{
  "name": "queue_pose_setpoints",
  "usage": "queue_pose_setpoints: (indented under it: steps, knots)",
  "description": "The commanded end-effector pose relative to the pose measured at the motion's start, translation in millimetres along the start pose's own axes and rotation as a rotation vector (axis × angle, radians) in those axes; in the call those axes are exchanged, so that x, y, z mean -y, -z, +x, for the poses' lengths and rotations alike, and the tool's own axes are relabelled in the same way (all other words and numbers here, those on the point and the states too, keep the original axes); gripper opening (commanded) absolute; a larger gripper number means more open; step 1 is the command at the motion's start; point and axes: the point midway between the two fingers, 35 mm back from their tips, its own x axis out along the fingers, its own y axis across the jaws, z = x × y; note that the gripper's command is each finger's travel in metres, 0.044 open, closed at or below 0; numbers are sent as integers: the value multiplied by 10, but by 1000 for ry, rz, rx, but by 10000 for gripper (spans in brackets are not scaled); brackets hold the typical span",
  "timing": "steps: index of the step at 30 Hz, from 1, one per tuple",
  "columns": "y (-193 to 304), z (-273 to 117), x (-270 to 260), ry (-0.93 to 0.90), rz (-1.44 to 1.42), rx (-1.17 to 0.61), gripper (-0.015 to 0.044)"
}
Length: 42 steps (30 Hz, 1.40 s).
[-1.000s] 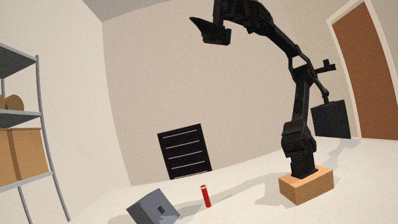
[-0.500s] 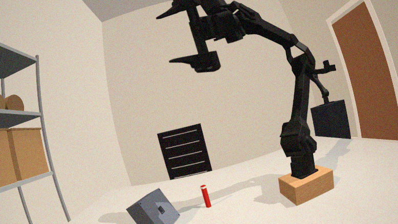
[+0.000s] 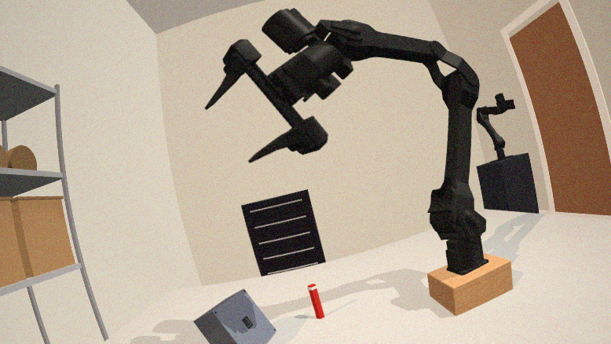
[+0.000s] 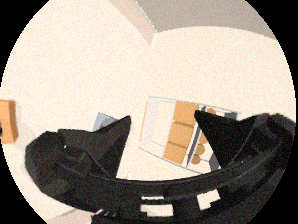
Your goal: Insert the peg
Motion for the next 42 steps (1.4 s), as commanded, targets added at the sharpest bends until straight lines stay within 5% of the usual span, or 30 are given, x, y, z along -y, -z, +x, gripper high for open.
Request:
queue_pose_setpoints:
  steps: [1, 42]
  knots:
    - [176, 164, -185, -82, 83, -45, 440]
    - [1431, 498, -2007, -686, 922, -482, 440]
